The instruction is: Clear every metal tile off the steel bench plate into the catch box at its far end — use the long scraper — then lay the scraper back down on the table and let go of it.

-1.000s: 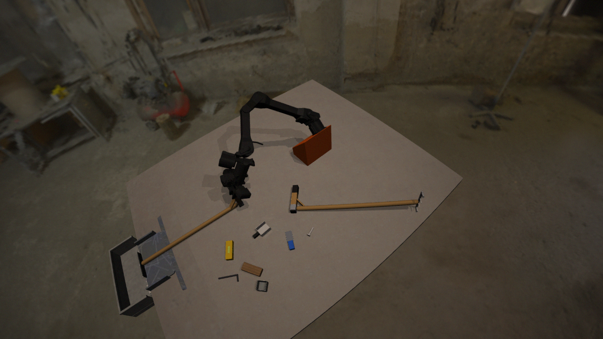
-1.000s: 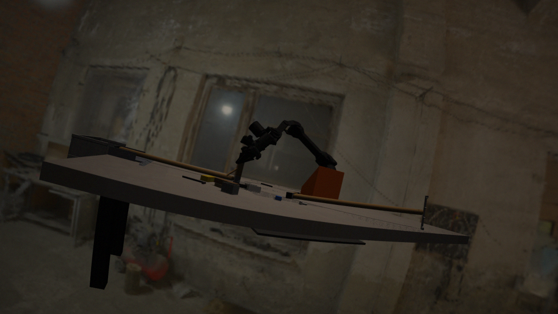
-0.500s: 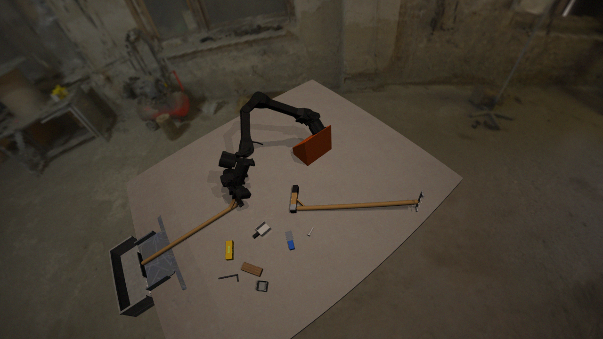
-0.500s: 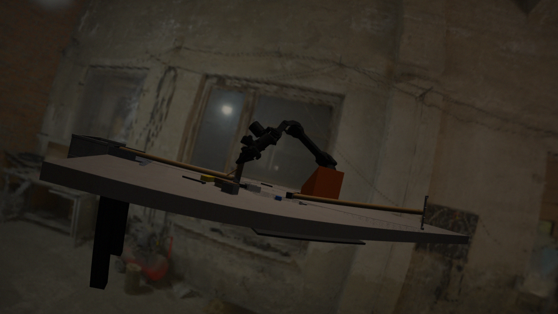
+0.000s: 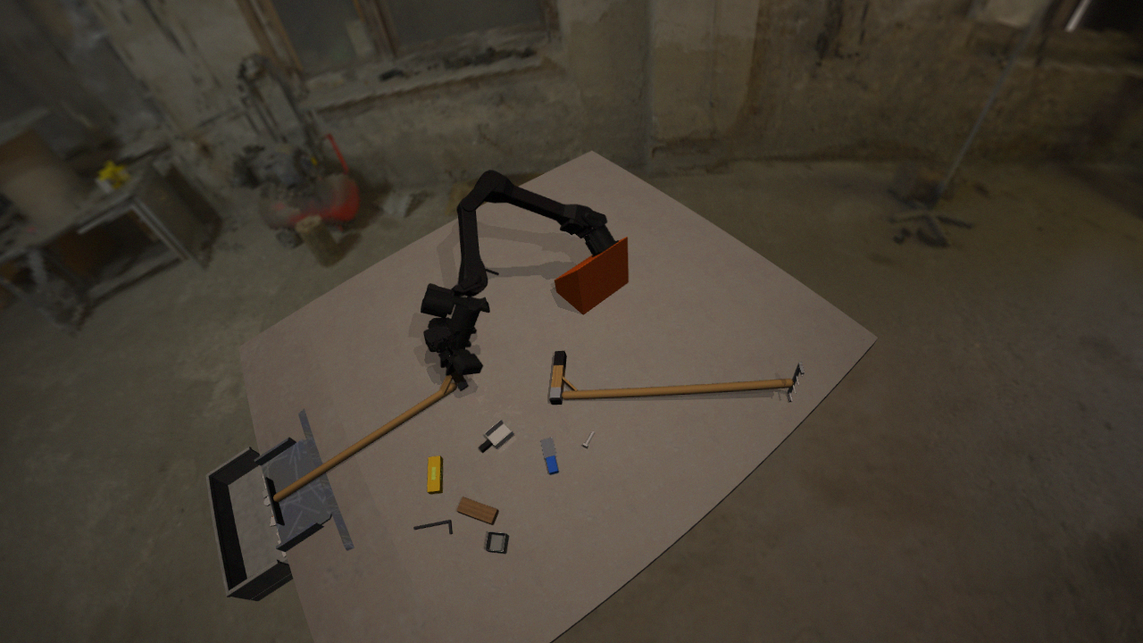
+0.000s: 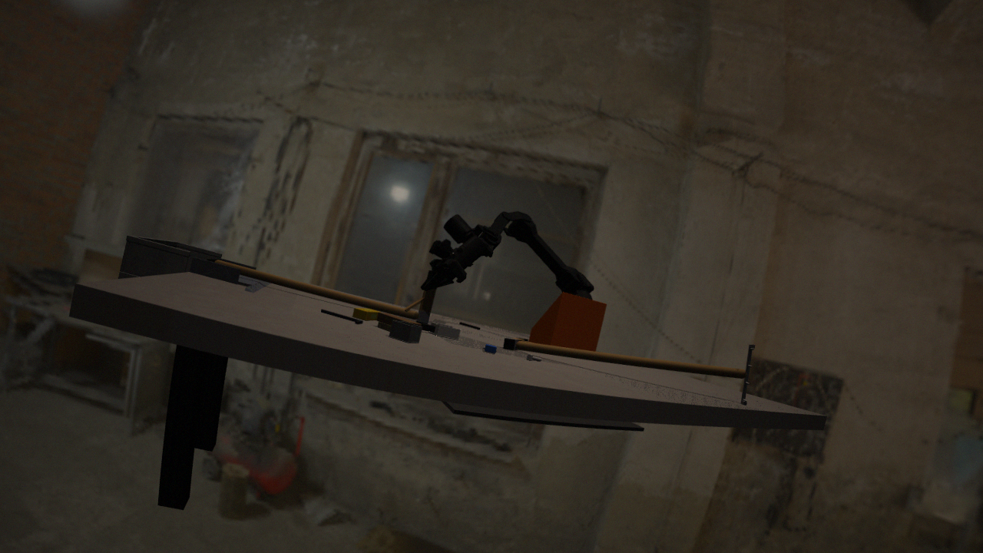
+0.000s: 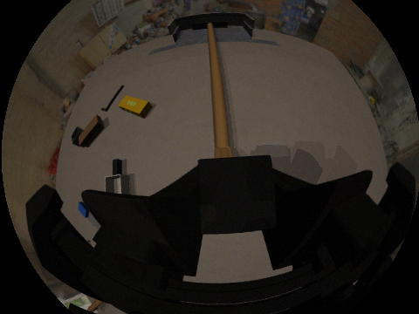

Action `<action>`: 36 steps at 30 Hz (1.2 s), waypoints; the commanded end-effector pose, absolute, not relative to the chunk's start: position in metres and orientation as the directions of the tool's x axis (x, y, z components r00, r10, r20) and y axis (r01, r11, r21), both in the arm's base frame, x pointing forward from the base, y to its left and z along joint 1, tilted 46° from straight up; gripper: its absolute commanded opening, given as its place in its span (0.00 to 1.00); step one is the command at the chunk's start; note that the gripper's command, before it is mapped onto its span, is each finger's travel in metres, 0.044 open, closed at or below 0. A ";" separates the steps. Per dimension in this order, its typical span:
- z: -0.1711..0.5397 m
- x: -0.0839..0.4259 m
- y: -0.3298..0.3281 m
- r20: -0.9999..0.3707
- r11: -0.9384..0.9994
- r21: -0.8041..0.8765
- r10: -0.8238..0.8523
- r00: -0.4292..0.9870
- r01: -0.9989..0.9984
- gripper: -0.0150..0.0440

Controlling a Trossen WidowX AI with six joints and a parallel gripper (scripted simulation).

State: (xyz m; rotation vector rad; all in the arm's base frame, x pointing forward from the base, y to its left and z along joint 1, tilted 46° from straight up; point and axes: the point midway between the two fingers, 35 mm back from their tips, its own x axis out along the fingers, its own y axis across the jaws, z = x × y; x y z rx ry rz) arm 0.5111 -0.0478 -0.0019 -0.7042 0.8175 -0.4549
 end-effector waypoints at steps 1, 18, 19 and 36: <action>0.001 0.506 -0.045 -0.496 0.688 -0.718 -0.613 0.615 0.108 0.25; -0.001 0.482 -0.040 -0.496 0.689 -0.717 -0.612 0.616 0.106 0.25; -0.001 0.481 -0.040 -0.496 0.689 -0.717 -0.612 0.616 0.106 0.25; -0.003 0.456 -0.037 -0.497 0.689 -0.717 -0.611 0.617 0.105 0.25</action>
